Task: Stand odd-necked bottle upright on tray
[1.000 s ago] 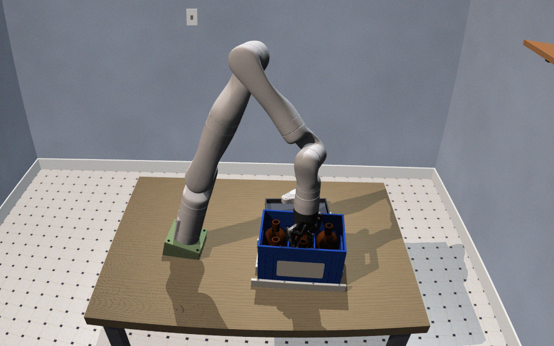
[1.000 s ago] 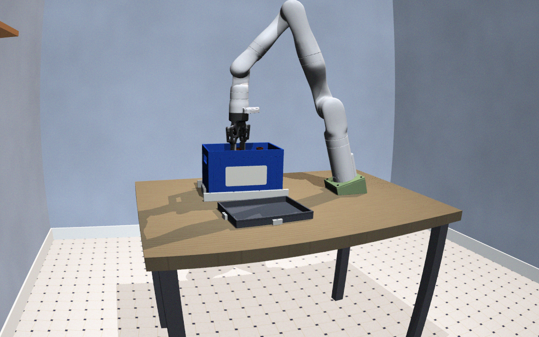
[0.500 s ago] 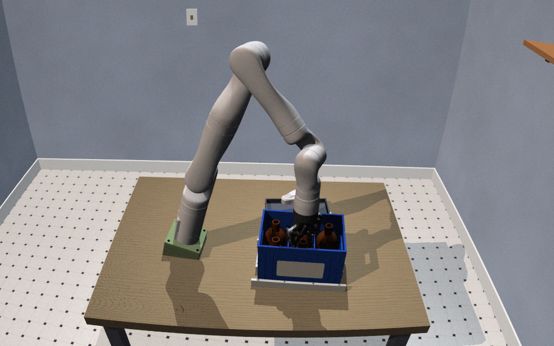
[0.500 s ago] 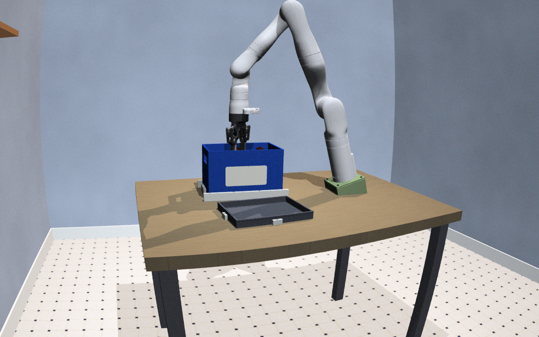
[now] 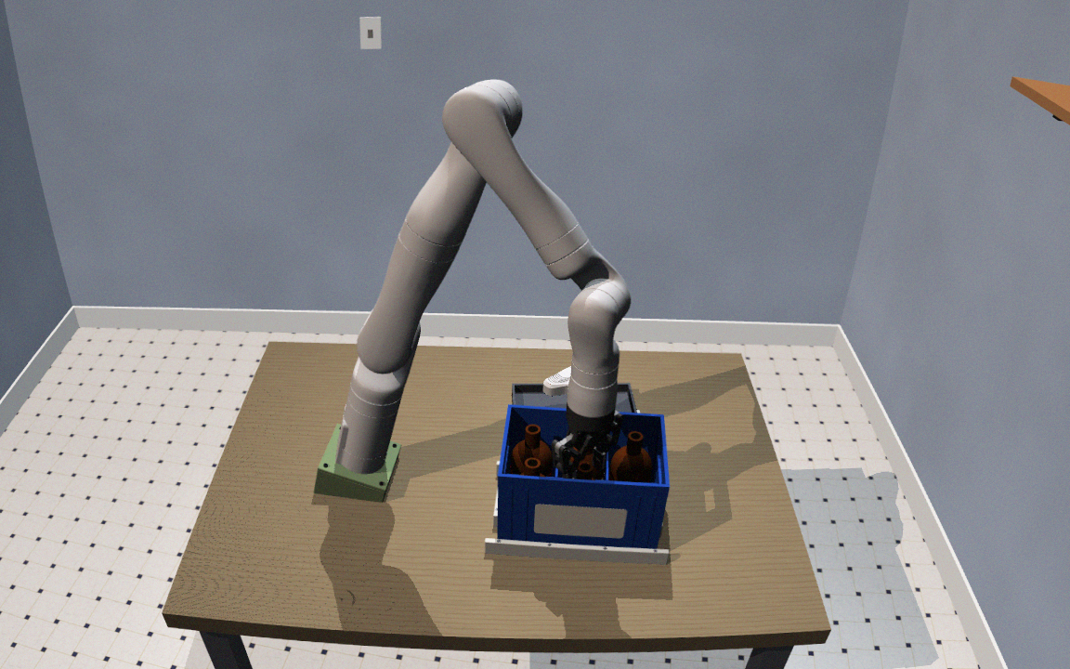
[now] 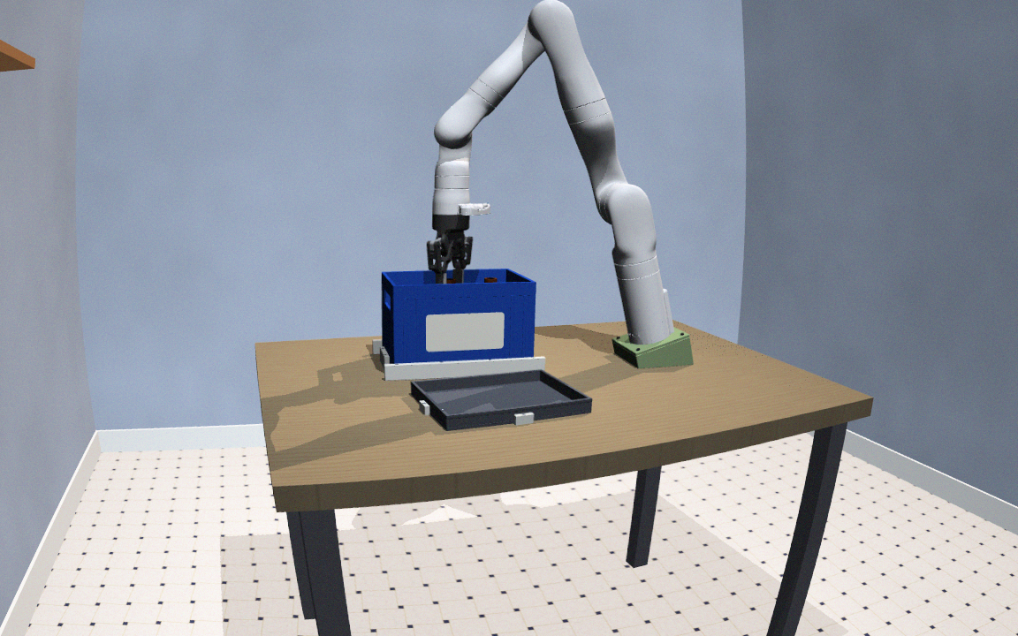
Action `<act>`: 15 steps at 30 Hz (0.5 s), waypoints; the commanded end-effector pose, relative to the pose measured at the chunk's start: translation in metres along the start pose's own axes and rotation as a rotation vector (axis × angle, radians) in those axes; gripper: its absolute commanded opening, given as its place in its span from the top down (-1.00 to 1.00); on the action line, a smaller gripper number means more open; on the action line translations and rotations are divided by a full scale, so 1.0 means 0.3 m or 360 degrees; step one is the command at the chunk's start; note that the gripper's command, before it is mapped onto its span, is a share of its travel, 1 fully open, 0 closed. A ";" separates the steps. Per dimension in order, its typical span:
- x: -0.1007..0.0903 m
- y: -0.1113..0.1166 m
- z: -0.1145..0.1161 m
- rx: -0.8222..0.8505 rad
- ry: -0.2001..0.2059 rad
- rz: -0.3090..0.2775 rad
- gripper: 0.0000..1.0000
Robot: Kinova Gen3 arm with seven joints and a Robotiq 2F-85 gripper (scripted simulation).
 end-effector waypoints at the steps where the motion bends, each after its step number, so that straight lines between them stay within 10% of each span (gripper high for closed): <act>1: -0.001 -0.001 0.000 0.0000 -0.0001 -0.0002 -0.27; 14: -0.001 -0.001 0.000 0.0000 -0.0001 -0.0002 -0.27; 15: -0.001 -0.001 0.000 0.0000 -0.0001 -0.0002 1.00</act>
Point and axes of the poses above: the point where the finger pads meet when closed, its own x axis out along the fingers, its own z axis across the jaws, y = z × x, the point moved 6 cm from there along -x, back along the fingers, and after that the axes turned 3 degrees about -x, right-handed, at the moved point
